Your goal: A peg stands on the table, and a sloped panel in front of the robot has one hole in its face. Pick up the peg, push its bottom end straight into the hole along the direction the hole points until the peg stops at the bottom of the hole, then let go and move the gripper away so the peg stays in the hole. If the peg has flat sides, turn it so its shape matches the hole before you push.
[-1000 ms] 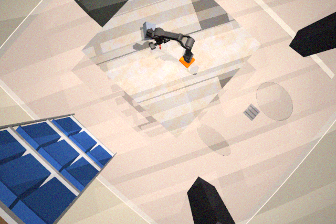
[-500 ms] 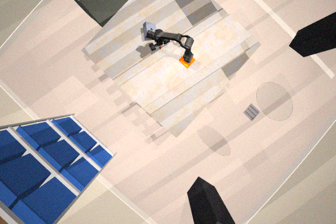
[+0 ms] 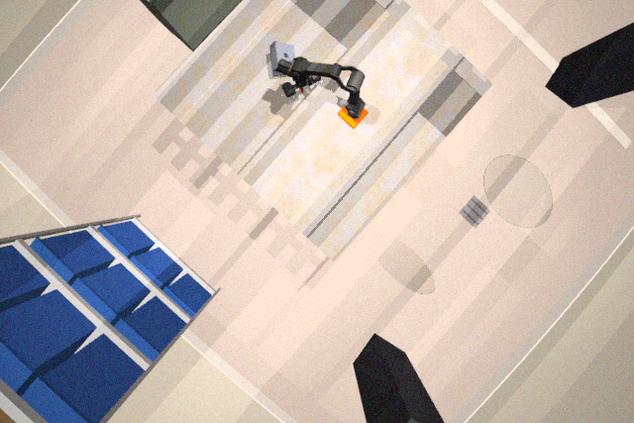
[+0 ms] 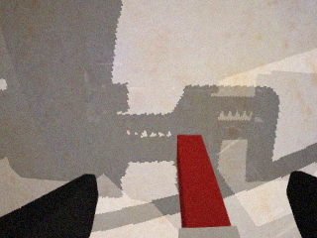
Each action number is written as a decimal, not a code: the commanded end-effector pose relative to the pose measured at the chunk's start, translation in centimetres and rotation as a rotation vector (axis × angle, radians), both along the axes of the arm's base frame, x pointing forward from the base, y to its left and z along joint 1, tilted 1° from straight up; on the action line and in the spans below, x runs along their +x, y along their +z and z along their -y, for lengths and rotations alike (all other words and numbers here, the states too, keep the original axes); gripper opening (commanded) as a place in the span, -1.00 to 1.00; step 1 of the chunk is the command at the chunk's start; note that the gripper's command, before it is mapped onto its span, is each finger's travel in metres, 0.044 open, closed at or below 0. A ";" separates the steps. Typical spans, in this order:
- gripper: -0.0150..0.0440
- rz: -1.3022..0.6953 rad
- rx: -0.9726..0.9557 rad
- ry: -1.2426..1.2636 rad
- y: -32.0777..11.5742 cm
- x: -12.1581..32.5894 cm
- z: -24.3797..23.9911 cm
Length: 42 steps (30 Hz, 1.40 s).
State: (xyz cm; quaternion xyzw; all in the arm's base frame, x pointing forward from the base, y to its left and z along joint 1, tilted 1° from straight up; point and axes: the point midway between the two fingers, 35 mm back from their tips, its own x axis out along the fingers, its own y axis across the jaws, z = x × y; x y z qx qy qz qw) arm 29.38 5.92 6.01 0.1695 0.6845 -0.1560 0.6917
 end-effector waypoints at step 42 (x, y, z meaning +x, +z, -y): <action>-0.49 -0.001 0.005 -0.005 7.6 0.1 0.2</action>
